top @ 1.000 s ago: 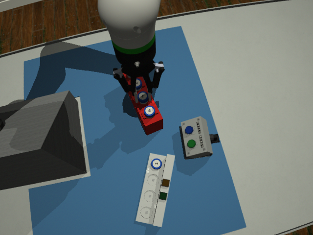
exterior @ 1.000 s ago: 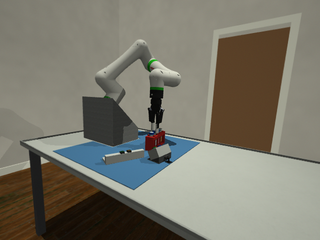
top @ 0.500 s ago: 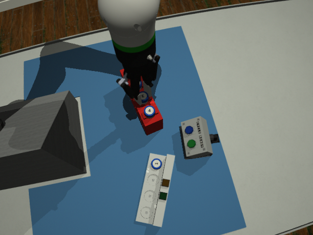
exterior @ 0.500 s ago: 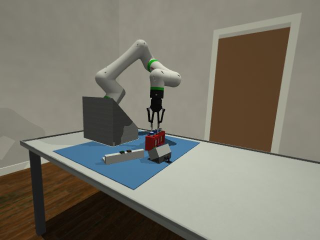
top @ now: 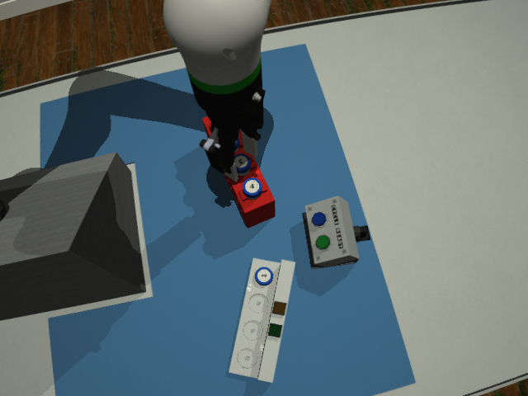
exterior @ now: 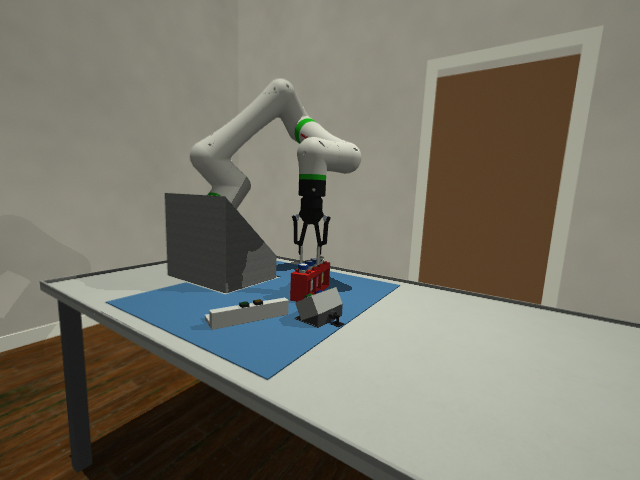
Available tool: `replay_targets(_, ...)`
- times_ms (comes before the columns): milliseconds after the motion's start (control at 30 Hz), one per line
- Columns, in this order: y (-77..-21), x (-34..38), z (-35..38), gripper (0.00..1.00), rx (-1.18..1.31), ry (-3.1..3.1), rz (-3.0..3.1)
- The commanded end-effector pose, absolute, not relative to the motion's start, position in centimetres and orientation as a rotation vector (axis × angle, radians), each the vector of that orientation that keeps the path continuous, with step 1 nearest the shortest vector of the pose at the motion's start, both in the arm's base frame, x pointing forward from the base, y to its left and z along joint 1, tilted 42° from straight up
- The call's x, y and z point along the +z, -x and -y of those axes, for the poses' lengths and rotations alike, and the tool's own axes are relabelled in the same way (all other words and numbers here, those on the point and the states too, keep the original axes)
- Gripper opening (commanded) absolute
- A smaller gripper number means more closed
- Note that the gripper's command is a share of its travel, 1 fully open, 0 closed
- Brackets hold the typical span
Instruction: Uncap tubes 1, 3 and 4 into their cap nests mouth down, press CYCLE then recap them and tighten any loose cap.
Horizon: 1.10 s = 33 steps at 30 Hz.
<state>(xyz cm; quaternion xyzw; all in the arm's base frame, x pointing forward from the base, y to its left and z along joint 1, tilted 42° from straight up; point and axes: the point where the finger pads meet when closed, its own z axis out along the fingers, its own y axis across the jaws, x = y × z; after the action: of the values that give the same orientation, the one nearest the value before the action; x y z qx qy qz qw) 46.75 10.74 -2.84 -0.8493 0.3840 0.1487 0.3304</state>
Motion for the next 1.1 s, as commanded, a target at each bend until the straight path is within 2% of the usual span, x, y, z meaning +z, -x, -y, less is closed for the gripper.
replay_targets(0,-46.77,-2.84,-10.72,0.35,0.388,2.221,-1.004)
replay_targets(133,-46.77,-2.84,-10.72,0.35,0.388,2.221,-1.004)
replay_targets(233,-46.77,-2.86,-10.73,0.35,0.498,2.1,-1.287)
replay_targets(900,-46.77,-2.86,-10.73,0.35,0.815,1.513,-2.1)
replay_targets(1067,-46.77,-2.86,-10.73,0.35,0.816,1.51,-2.103)
